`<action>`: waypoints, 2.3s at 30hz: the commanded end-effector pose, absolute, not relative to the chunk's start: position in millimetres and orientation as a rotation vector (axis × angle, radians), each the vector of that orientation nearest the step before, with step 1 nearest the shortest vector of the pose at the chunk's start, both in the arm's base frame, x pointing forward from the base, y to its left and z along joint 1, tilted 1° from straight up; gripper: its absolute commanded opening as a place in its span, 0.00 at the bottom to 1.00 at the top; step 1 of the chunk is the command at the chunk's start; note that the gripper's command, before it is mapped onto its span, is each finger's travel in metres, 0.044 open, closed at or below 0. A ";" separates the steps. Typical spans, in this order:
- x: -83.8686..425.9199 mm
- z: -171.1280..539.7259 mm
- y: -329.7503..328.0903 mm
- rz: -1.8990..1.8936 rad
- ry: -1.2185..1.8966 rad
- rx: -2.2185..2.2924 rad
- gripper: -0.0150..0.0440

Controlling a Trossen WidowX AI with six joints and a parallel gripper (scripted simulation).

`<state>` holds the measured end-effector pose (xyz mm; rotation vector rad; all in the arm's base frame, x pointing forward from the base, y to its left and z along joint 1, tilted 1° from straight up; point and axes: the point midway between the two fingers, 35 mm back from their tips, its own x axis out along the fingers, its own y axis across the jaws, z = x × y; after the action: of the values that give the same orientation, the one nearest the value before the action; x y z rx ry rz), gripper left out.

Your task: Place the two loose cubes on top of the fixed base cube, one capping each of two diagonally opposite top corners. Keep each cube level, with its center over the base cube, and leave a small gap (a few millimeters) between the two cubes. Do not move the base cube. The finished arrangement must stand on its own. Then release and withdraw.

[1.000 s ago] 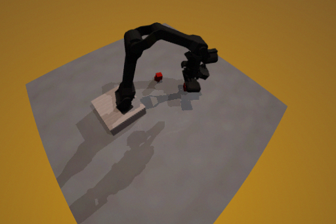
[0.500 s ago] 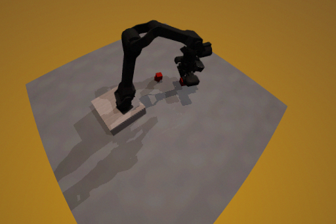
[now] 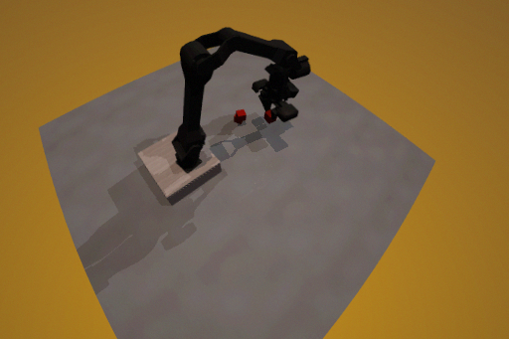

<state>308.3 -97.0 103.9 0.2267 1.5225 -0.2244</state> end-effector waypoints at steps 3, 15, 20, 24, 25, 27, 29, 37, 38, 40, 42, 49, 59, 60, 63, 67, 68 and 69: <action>311.7 103.6 -80.0 -0.123 1.526 0.130 0.43; 315.7 101.4 -54.3 0.043 1.531 -0.042 0.43; 316.9 100.5 -44.2 0.111 1.529 -0.115 0.43; 317.5 99.8 -36.1 0.165 1.526 -0.172 0.43; 317.7 99.6 -34.1 0.179 1.525 -0.187 0.43; 317.9 99.2 -30.0 0.206 1.522 -0.216 0.43; 318.1 98.8 -25.9 0.233 1.520 -0.244 0.43; 318.3 97.3 -9.7 0.342 1.506 -0.360 0.43; 318.2 97.1 -7.7 0.356 1.503 -0.374 0.43; 318.1 96.8 -3.6 0.383 1.499 -0.403 0.43; 318.0 96.4 0.4 0.410 1.494 -0.431 0.43; 317.0 95.1 14.6 0.504 1.473 -0.532 0.43; 314.5 93.2 34.6 0.639 1.436 -0.675 0.43; 314.2 93.1 36.6 0.652 1.432 -0.689 0.43; 313.1 92.5 42.5 0.693 1.419 -0.731 0.43; 311.6 91.8 50.4 0.746 1.400 -0.788 0.43; 311.1 91.6 52.4 0.759 1.395 -0.802 0.43; 310.7 91.4 54.4 0.773 1.390 -0.816 0.43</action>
<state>311.9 47.4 91.8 -0.7569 1.4118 0.7245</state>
